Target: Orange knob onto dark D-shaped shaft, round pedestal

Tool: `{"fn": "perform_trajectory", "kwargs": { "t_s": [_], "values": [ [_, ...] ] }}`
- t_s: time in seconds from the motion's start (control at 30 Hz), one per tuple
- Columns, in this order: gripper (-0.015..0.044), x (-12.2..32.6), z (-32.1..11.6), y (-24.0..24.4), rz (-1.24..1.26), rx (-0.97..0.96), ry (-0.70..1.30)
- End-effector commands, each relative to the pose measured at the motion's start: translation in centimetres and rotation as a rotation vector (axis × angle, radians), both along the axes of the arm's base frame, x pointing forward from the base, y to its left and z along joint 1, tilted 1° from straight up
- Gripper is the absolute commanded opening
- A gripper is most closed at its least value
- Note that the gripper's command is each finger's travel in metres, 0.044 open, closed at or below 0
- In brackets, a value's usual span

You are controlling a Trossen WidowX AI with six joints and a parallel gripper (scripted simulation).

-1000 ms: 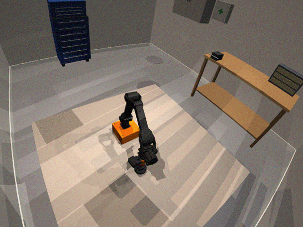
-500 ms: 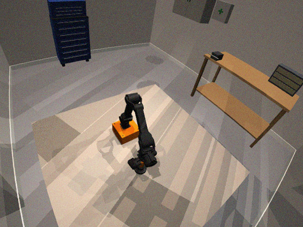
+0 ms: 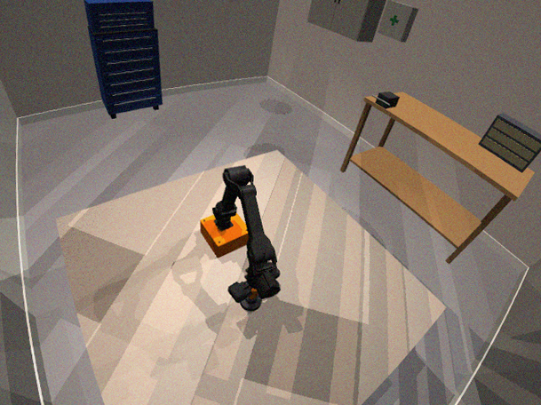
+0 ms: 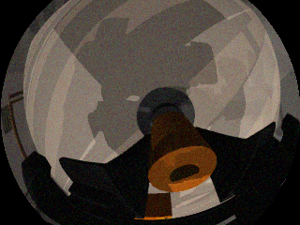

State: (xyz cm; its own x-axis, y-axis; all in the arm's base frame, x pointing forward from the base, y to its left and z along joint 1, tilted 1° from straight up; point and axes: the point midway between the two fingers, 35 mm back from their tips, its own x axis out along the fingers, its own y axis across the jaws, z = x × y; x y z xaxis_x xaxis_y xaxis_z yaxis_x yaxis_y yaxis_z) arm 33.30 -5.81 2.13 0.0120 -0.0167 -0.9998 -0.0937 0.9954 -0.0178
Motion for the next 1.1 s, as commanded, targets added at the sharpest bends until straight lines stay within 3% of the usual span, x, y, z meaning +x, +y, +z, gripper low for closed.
{"fn": "perform_trajectory", "kwargs": {
  "t_s": [0.0, 0.3, 0.53, 1.07],
  "values": [
    [0.0000, -0.06, -0.05, 0.01, 0.002, -0.001, 0.001],
    [0.0000, -0.09, 0.49, 0.07, 0.010, -0.001, 0.001],
    [0.0000, 0.21, 0.25, -0.05, 0.211, -0.004, 0.004],
    [0.0000, 0.17, 0.32, -0.05, 0.211, -0.004, 0.004]
  ]
}}
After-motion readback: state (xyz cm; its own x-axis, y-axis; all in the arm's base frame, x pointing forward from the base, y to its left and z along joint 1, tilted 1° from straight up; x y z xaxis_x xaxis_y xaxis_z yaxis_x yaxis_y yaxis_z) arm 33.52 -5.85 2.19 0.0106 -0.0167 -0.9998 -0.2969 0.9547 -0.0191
